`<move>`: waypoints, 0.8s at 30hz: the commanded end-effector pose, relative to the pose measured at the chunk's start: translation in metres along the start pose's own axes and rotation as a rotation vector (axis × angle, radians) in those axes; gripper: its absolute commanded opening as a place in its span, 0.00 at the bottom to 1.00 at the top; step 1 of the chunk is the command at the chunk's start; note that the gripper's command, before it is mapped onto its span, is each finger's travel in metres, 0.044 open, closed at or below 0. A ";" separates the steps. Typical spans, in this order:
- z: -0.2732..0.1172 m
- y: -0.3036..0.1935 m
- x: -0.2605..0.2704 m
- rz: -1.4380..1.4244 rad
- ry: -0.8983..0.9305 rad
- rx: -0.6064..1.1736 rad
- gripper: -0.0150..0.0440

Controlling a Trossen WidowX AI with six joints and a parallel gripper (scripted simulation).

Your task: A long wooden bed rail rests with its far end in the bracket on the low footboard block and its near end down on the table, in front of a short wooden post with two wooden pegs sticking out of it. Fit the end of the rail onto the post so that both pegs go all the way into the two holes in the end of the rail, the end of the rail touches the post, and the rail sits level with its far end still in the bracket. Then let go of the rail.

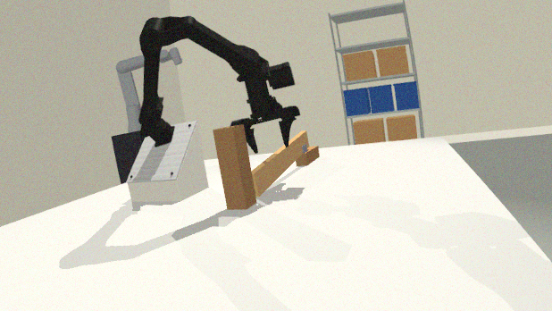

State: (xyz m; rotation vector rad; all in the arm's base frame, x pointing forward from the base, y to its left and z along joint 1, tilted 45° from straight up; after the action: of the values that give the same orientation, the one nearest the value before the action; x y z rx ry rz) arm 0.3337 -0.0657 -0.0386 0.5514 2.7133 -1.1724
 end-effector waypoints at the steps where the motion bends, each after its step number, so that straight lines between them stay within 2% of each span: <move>1: 0.005 -0.029 -0.001 -0.003 0.095 0.004 1.00; 24: 0.033 -0.028 0.000 -0.004 0.095 0.002 1.00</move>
State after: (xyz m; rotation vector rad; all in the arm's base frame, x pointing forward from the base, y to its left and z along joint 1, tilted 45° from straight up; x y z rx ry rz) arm 0.3269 -0.1038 -0.0366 0.6256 2.7803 -1.1673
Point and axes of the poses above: the point midway between the two fingers, 35 mm back from their tips, its own z axis out along the fingers, its own x axis across the jaws, y = z × x, the point moved 1 cm from there along -z, back along the fingers, and after that the axes turned 13 degrees about z, right-handed, at the moved point
